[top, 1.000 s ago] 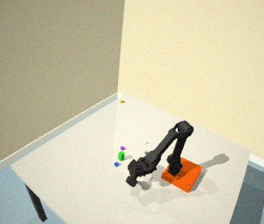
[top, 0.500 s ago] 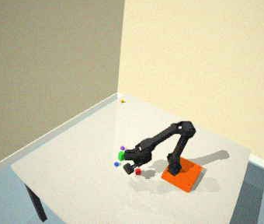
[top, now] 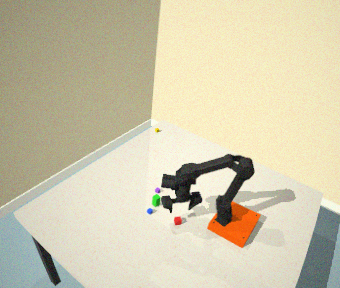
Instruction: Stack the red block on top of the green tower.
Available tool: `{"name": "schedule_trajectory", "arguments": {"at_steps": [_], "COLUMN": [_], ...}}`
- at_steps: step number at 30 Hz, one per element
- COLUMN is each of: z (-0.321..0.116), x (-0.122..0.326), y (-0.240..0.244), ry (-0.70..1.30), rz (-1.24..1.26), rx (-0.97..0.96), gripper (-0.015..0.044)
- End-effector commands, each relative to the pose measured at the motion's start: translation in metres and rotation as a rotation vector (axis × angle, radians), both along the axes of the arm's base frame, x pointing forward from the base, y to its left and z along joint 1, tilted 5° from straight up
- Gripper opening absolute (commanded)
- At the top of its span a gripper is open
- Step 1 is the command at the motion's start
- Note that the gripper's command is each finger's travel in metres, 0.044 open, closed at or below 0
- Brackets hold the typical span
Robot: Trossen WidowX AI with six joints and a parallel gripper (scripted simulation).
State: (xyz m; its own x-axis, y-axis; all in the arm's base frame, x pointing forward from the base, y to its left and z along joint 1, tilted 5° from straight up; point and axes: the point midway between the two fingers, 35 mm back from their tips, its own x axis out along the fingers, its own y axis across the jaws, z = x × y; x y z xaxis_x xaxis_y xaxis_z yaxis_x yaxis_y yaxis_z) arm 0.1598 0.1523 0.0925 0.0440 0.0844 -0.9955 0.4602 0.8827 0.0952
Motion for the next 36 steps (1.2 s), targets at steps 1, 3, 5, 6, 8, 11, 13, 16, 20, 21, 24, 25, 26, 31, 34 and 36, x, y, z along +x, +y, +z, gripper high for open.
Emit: {"name": "schedule_trajectory", "arguments": {"at_steps": [1, 3, 5, 6, 8, 11, 13, 16, 20, 21, 24, 25, 26, 31, 34, 36], "z": [0.0, -0.004, -0.013, -0.018, -0.031, -0.042, -0.042, -0.044, -0.049, -0.051, -0.056, -0.057, -0.059, -0.067, -0.072, -0.076], "x": [0.0, 0.001, 0.001, 0.002, 0.002, 0.002, 0.002, 0.002, 0.002, 0.003, 0.003, 0.003, 0.003, 0.003, 0.003, 0.003], "y": [0.001, 0.001, 0.002, 0.003, 0.004, 0.004, 0.004, 0.005, 0.005, 0.006, 0.006, 0.006, 0.007, 0.007, 0.008, 0.008], "ry": [0.007, 0.007, 0.007, 0.007, 0.007, 0.007, 0.007, 0.007, 0.007, 0.007, 0.007, 0.007, 0.007, 0.007, 0.007, 0.007], "rz": [-0.015, -0.015, -0.015, -0.015, -0.015, -0.015, -0.015, -0.015, -0.015, -0.015, -0.015, -0.015, -0.015, -0.015, -0.015, -0.015], "rx": [0.009, 0.009, 0.009, 0.009, 0.009, 0.009, 0.009, 0.009, 0.009, 0.009, 0.009, 0.009, 0.009, 0.009, 0.009, 0.009], "gripper": [0.044, 0.044, 0.044, 0.044, 0.044, 0.044, 0.044, 0.044, 0.044, 0.044, 0.044, 0.044, 0.044, 0.044, 0.044, 0.044]}}
